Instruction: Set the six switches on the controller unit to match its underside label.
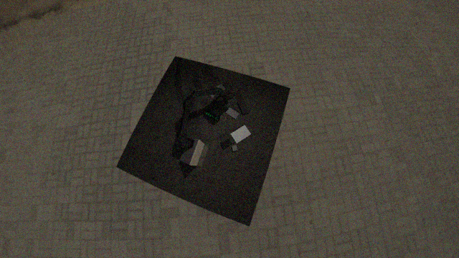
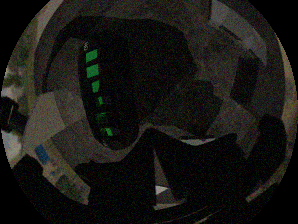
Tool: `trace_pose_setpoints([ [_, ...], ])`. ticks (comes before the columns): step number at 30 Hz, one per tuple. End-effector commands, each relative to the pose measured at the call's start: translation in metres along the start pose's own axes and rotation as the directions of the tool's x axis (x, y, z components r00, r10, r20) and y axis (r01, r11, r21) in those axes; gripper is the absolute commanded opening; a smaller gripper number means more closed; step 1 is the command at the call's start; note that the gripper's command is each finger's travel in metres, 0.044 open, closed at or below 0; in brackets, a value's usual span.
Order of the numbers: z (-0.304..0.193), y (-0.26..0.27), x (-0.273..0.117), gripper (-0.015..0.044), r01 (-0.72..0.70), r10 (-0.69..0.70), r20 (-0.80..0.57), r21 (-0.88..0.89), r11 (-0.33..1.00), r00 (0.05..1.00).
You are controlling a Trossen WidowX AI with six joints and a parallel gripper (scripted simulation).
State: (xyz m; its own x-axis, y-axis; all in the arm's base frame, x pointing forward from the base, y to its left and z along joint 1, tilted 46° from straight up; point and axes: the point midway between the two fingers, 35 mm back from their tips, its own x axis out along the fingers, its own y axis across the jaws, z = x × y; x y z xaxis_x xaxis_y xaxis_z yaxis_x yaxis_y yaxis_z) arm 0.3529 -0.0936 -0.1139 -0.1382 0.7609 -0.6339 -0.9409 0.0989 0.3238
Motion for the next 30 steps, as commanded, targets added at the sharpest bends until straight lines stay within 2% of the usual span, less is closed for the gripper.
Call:
trace_pose_setpoints([
  [1,0.000,0.000,0.008,0.0000,-0.003,0.003,0.008,0.007,1.000,1.000],
  [16,0.000,-0.007,0.031,0.0000,-0.004,0.004,0.010,0.007,1.000,1.000],
  [30,0.000,-0.003,0.033,0.0000,-0.004,0.004,0.010,0.007,1.000,1.000],
])
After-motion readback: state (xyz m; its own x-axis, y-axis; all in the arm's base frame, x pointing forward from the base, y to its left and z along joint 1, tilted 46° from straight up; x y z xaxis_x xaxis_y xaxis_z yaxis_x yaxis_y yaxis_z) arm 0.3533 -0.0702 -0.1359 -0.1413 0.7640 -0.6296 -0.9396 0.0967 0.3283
